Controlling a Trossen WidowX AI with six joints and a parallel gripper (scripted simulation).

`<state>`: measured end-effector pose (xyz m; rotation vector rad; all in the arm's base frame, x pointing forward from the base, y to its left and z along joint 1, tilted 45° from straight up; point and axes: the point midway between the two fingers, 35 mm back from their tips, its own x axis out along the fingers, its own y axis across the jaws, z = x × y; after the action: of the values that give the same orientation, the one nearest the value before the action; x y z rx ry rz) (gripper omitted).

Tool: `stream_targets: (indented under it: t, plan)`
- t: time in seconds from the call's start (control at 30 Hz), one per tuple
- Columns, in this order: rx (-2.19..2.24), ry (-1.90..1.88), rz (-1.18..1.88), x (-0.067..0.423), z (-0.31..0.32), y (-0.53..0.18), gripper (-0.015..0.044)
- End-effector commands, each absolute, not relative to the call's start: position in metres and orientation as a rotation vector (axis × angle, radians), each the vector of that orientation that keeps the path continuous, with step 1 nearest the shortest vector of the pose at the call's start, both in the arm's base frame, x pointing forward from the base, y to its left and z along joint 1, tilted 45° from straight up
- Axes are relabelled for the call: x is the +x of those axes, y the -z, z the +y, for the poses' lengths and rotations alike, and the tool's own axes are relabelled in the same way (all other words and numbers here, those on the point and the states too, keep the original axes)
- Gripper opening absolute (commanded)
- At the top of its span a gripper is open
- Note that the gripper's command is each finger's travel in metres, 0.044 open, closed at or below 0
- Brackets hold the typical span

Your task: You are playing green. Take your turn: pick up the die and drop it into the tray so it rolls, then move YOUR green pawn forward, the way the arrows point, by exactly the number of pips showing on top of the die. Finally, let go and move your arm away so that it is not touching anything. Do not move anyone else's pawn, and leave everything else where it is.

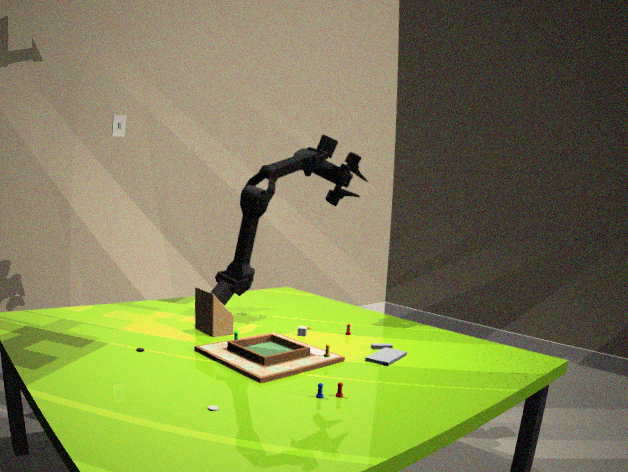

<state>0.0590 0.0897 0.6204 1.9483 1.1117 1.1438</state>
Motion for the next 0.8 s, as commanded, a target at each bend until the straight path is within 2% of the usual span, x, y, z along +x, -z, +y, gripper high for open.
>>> stream_targets:
  t: [0.0, 0.2, 0.4, 0.77]
  plan:
    - [1.55, -1.164, 0.901, 0.041, 0.139, -0.582, 0.0275]
    - [0.999, -1.102, 0.742, 0.05, 0.202, -0.503, 0.0275]
    - [0.538, -1.015, 0.742, 0.084, 0.235, -0.411, 0.0275]
    - [0.018, -0.982, 1.009, 0.148, 0.21, -0.239, 0.0275]
